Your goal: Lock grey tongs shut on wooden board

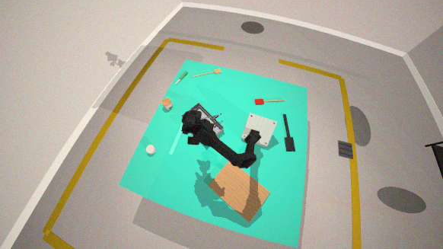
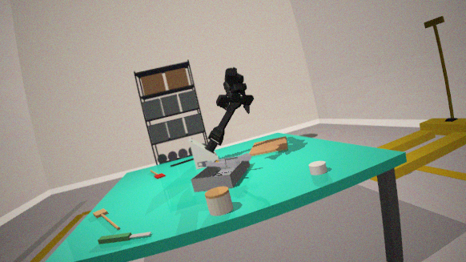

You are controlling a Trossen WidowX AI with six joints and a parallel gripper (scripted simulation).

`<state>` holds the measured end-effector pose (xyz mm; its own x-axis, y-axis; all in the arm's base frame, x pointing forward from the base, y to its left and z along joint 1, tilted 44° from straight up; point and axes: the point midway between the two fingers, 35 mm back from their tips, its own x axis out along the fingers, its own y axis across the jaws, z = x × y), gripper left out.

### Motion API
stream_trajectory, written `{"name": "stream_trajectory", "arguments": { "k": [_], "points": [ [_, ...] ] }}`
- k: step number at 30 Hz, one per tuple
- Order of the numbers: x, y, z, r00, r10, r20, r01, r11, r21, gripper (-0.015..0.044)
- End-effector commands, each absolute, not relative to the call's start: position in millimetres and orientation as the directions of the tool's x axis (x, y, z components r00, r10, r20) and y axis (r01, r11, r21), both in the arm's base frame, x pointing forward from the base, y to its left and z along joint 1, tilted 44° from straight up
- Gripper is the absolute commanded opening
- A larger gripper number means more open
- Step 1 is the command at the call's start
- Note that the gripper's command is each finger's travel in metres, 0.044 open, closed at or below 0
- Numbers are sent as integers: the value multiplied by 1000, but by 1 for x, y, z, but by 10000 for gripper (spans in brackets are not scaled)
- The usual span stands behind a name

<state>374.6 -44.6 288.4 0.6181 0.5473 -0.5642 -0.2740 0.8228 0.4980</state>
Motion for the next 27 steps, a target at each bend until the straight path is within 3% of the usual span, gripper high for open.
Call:
{"name": "stream_trajectory", "arguments": {
  "k": [1,7,13,18,23,27],
  "points": [
    [391,-60,220,471,571,-673,436,513,740,440],
    [392,-64,179,370,595,-713,767,237,596,440],
    [390,-66,139,259,626,-735,961,-86,265,440],
    [385,-67,109,165,653,-739,945,-320,-71,440],
    [378,-67,80,73,680,-729,775,-499,-388,440],
    [375,-67,72,47,688,-725,705,-537,-463,440]
  ]
}}
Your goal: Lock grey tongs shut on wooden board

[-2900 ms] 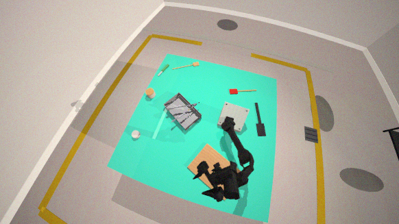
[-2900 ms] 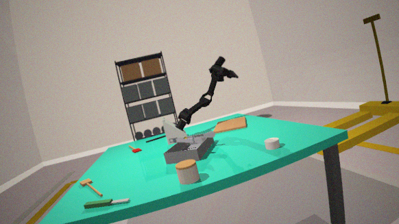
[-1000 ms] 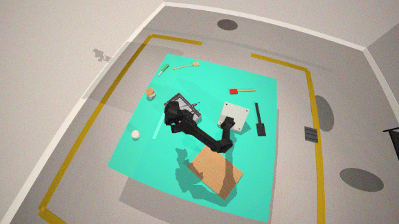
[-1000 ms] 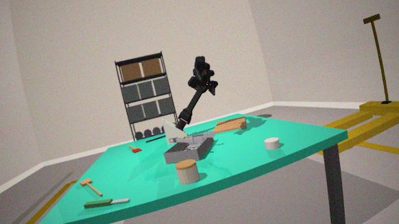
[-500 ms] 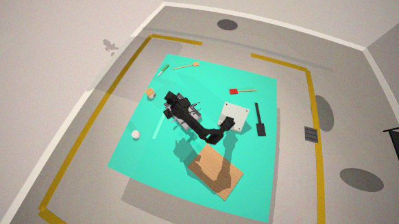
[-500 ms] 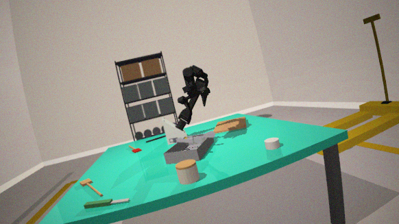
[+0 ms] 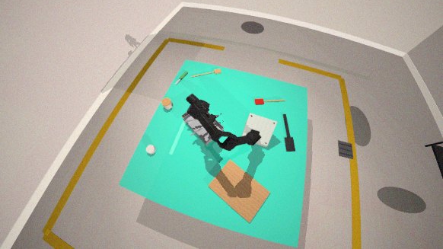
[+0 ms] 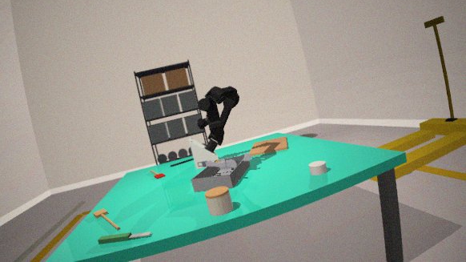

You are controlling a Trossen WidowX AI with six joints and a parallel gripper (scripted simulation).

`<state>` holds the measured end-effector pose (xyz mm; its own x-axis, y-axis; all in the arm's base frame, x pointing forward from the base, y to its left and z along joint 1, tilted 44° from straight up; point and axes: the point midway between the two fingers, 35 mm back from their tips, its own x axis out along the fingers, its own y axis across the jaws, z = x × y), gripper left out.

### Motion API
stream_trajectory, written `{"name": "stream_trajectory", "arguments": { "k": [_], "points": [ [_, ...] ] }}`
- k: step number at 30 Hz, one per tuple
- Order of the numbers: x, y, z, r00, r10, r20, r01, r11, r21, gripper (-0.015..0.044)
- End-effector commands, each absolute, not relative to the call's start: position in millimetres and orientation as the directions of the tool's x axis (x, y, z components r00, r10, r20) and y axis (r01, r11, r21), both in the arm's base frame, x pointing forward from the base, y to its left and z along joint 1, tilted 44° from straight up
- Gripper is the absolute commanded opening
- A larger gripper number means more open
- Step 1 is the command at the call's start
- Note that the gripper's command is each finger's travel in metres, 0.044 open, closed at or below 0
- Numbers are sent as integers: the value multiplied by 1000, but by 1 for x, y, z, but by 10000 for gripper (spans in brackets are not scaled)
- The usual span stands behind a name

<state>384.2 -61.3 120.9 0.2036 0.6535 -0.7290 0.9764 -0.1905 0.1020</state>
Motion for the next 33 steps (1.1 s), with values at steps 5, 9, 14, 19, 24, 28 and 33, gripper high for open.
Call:
{"name": "stream_trajectory", "arguments": {
  "k": [5,9,14,19,24,28,33],
  "points": [
    [375,-67,72,47,688,-725,705,-537,-463,440],
    [375,-67,72,47,688,-725,705,-537,-463,440],
    [376,-65,74,47,688,-725,705,-537,-463,440],
    [377,-59,79,47,688,-725,706,-536,-463,440],
    [378,-58,78,47,687,-725,706,-536,-463,440],
    [379,-54,74,47,687,-725,705,-537,-463,440],
    [380,-49,68,47,687,-725,705,-537,-462,440]
  ]
}}
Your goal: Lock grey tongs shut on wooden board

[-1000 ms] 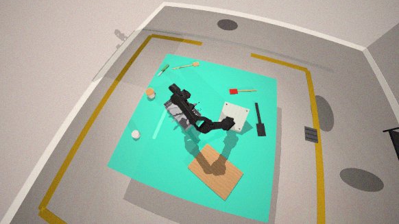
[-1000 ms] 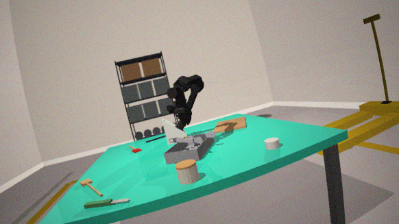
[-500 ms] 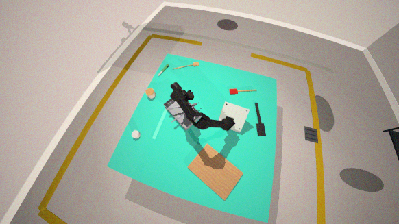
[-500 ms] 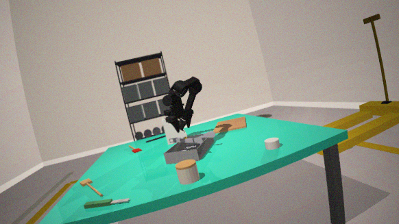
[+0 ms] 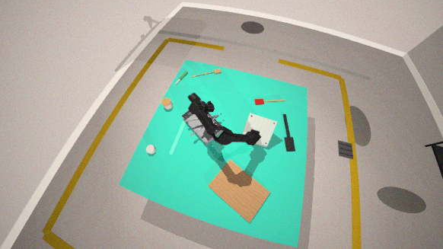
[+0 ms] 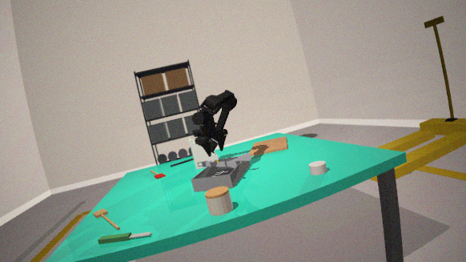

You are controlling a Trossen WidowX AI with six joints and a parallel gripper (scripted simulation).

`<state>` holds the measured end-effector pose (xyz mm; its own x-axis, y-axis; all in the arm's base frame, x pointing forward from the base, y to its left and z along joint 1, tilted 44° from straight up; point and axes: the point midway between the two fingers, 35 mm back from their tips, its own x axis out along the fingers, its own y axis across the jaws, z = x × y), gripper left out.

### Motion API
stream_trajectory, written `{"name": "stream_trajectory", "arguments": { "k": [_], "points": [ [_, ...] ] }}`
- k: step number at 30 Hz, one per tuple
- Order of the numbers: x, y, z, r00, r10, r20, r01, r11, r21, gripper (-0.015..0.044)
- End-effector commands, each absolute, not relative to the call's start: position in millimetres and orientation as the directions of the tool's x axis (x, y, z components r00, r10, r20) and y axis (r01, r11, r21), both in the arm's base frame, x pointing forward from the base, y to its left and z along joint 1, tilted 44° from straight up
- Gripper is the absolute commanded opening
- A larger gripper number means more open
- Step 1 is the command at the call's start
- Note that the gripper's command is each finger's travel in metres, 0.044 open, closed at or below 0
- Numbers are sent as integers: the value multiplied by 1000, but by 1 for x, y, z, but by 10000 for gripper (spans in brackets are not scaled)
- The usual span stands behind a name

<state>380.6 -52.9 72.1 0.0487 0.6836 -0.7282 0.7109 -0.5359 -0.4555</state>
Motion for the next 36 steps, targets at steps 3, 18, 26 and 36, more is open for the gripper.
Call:
{"name": "stream_trajectory", "arguments": {
  "k": [3,18,26,36],
  "points": [
    [381,-46,64,47,686,-726,705,-537,-462,440],
    [384,-29,46,48,686,-726,706,-538,-462,440],
    [385,-20,37,48,687,-725,706,-537,-462,440],
    [385,-9,26,48,688,-724,706,-537,-462,440]
  ]
}}
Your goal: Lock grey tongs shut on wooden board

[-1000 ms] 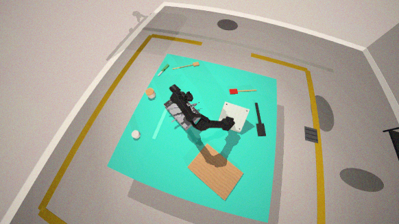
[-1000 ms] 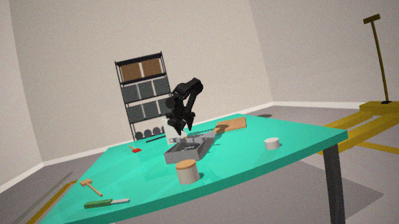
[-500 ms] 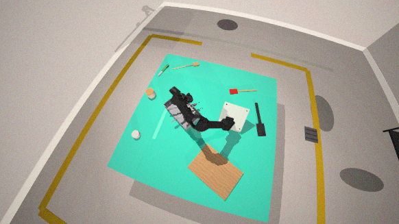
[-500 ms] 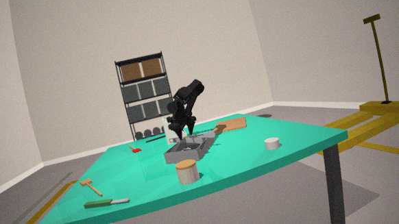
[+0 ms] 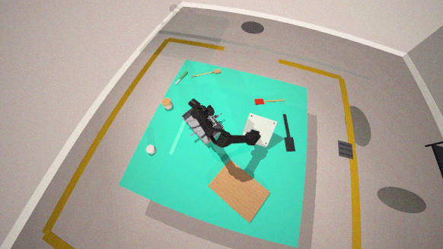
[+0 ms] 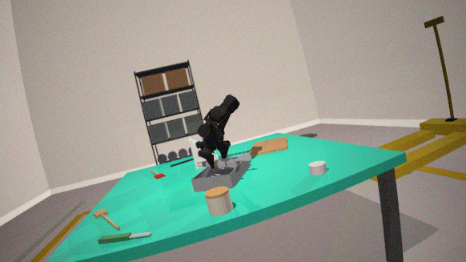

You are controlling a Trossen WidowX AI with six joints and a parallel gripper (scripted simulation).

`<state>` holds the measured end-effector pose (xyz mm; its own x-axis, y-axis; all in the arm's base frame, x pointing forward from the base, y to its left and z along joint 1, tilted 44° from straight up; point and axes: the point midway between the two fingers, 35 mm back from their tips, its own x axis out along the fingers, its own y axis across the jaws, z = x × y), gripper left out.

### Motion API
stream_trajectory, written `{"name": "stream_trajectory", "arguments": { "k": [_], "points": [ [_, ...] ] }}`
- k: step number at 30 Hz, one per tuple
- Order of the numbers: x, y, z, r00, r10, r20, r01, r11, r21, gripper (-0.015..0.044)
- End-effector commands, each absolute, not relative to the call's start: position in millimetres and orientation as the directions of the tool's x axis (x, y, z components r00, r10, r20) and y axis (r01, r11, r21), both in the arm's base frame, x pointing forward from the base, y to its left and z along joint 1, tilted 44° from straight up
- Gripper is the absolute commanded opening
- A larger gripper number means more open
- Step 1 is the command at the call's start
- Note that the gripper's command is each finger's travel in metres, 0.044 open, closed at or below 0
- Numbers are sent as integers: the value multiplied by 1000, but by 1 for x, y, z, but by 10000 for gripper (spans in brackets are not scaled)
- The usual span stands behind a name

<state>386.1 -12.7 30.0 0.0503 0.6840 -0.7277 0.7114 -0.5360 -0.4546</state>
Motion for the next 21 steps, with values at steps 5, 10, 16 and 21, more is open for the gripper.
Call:
{"name": "stream_trajectory", "arguments": {
  "k": [5,10,16,21],
  "points": [
    [385,-3,20,48,688,-724,706,-536,-463,440],
    [384,3,15,48,689,-723,706,-535,-463,440],
    [383,10,9,48,690,-722,706,-535,-464,440],
    [385,8,11,49,687,-725,712,-533,-457,361]
  ]
}}
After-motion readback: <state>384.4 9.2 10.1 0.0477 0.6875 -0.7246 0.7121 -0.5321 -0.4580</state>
